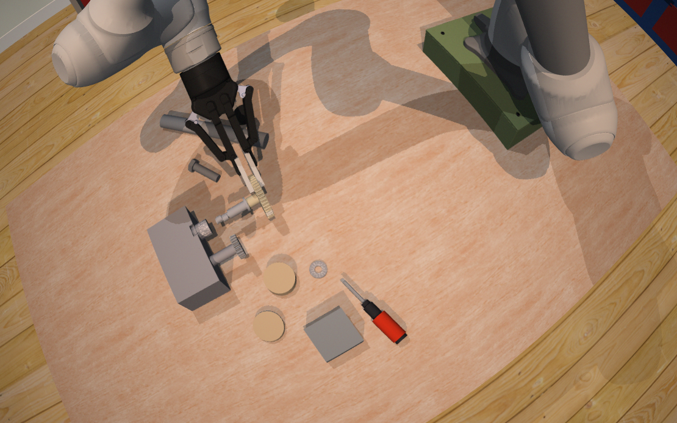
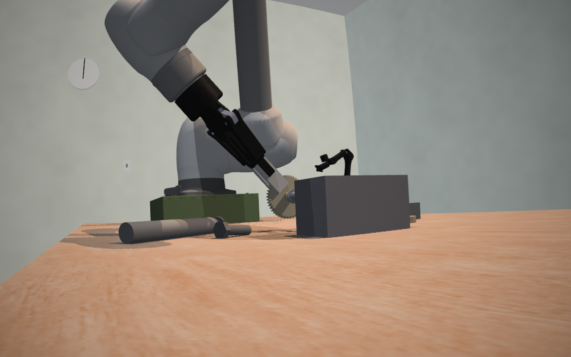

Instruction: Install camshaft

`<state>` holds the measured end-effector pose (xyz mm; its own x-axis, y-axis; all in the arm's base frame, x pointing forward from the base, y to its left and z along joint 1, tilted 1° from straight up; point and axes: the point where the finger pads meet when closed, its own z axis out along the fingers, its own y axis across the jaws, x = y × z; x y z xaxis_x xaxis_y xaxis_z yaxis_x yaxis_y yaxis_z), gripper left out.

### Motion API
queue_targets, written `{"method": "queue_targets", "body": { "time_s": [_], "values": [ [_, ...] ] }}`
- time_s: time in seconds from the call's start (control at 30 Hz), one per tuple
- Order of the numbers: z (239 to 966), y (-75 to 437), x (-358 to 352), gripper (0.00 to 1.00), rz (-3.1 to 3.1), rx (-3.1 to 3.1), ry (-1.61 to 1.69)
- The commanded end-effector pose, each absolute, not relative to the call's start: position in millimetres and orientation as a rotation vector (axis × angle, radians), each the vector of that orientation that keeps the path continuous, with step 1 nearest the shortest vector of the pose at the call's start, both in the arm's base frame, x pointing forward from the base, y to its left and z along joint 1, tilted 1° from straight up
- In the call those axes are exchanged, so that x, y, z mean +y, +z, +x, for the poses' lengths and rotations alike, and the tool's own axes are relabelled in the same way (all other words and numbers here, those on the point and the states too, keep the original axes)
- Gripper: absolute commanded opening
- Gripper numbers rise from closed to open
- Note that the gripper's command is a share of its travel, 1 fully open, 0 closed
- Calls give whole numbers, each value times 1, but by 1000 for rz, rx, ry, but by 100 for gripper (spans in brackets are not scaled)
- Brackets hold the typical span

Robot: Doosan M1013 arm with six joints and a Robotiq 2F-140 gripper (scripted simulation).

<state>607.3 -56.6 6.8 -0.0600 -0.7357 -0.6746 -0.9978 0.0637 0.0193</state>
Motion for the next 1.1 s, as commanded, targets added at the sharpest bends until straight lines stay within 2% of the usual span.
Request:
{"method": "queue_targets", "body": {
  "time_s": [0.0,1.07],
  "values": [
    [607,5,-54,5,-1723,1848,692],
    [618,5,-53,5,-1725,1847,693]
  ]
}}
